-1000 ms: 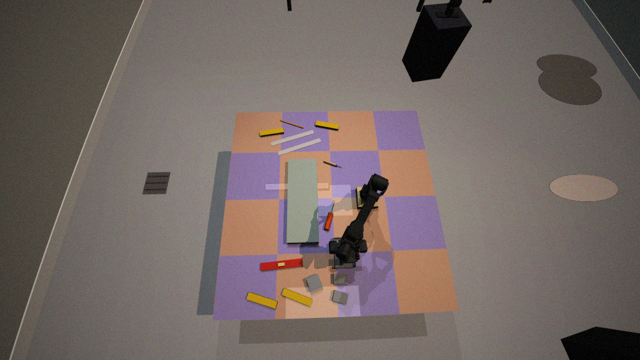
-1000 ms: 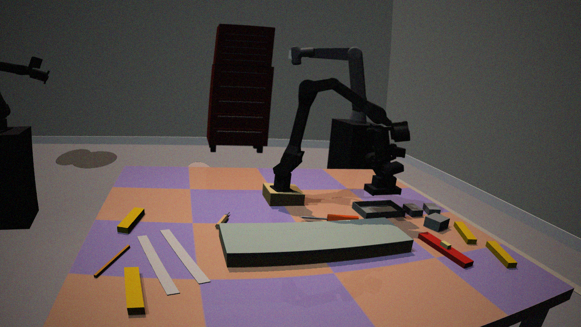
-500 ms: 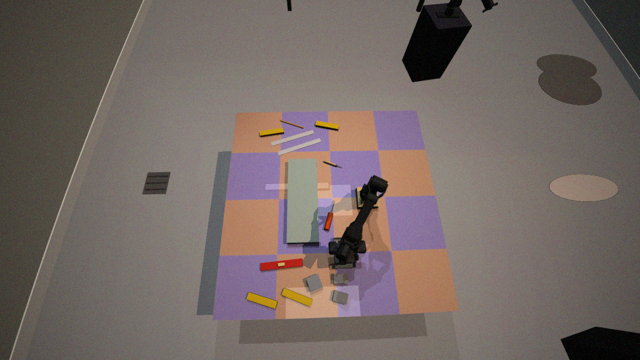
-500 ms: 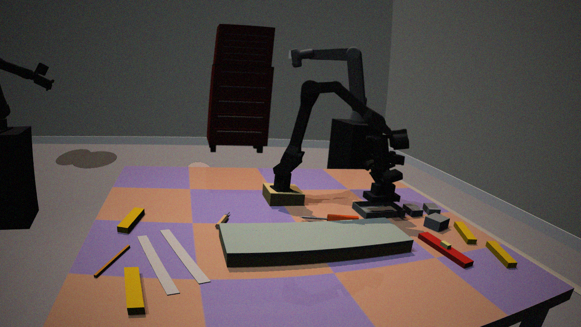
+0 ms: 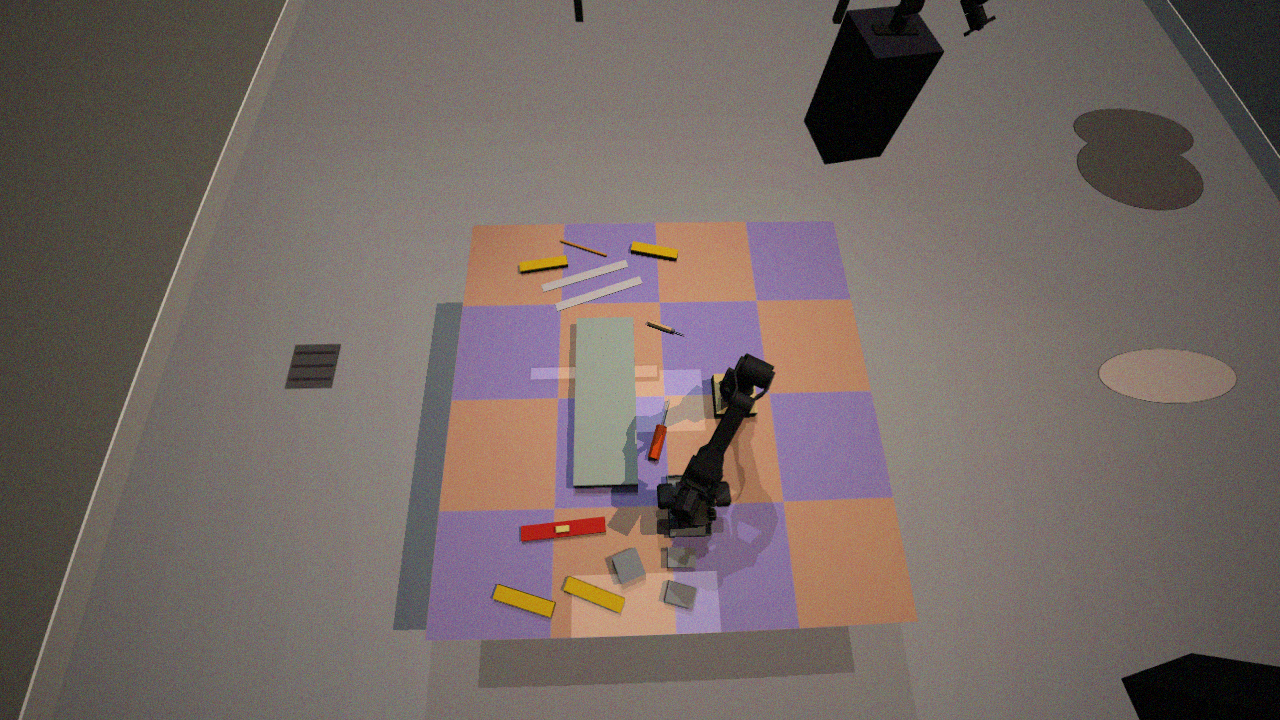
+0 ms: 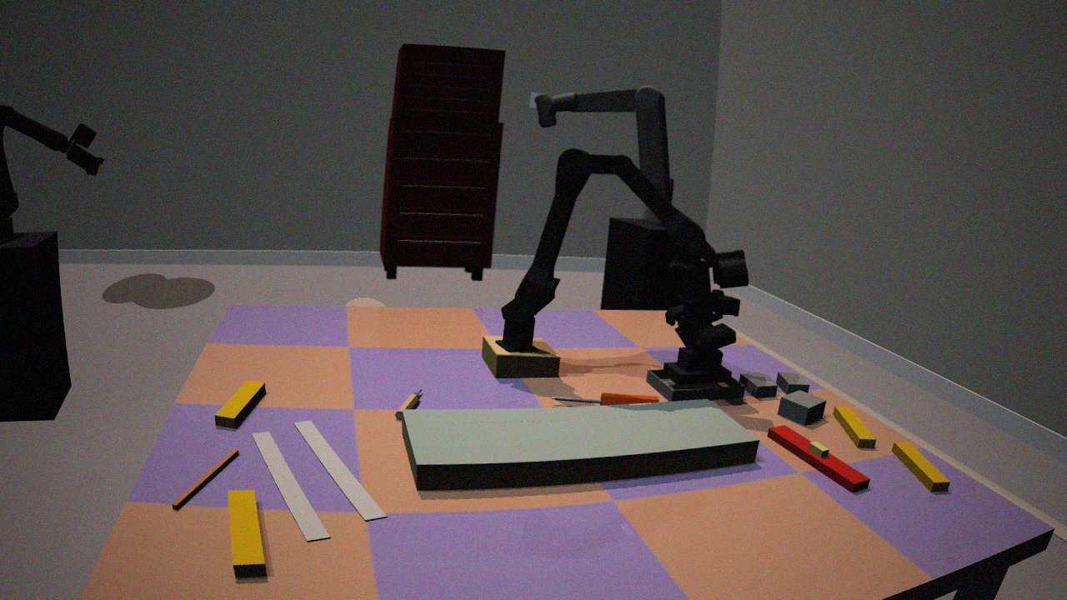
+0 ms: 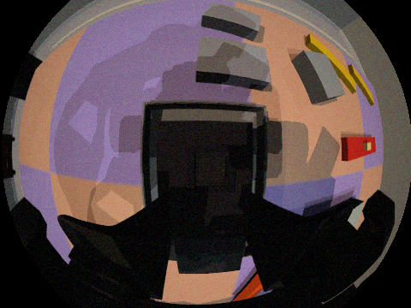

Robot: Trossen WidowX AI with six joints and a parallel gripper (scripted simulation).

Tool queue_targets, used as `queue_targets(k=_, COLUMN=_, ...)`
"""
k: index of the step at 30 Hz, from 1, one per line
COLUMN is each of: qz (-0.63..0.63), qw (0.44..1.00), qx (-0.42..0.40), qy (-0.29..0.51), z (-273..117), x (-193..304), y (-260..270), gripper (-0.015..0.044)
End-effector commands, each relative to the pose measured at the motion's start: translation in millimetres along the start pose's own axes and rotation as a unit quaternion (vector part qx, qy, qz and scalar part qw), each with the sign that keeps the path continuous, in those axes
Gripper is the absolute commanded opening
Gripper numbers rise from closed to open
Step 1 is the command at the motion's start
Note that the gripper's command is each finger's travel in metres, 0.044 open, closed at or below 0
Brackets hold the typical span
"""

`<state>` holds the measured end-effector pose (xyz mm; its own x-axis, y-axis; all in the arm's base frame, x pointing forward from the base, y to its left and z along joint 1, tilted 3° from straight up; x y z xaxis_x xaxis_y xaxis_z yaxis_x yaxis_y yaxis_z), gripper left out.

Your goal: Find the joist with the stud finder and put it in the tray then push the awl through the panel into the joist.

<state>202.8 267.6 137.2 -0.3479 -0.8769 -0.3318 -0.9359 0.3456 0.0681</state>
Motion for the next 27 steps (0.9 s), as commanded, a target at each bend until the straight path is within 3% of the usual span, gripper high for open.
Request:
queue_targets(k=1, qz=0.002, qw=1.0, qx=0.002, qy=-0.003, z=3.8, x=0.4, y=-0.4, gripper=0.0)
queue_targets(k=15, qz=0.002, qw=1.0, qx=0.002, qy=-0.003, z=20.4, x=5.7, y=-1.1, gripper=0.0)
queue_targets(k=27, qz=0.0, qw=1.0, qx=0.0, qy=0.0, z=18.5, x=6.0, y=-0.8, gripper=0.0315)
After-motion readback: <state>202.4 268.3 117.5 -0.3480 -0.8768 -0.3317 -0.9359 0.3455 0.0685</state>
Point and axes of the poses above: the point midway between the two fingers, 35 mm back from their tips, its own z axis out along the fingers, its own y axis across the jaws, x = y × z, the point moved 8 cm from there along -z, back along the fingers, and after that the axes turned 11 degrees about z, right-handed, at the moved point
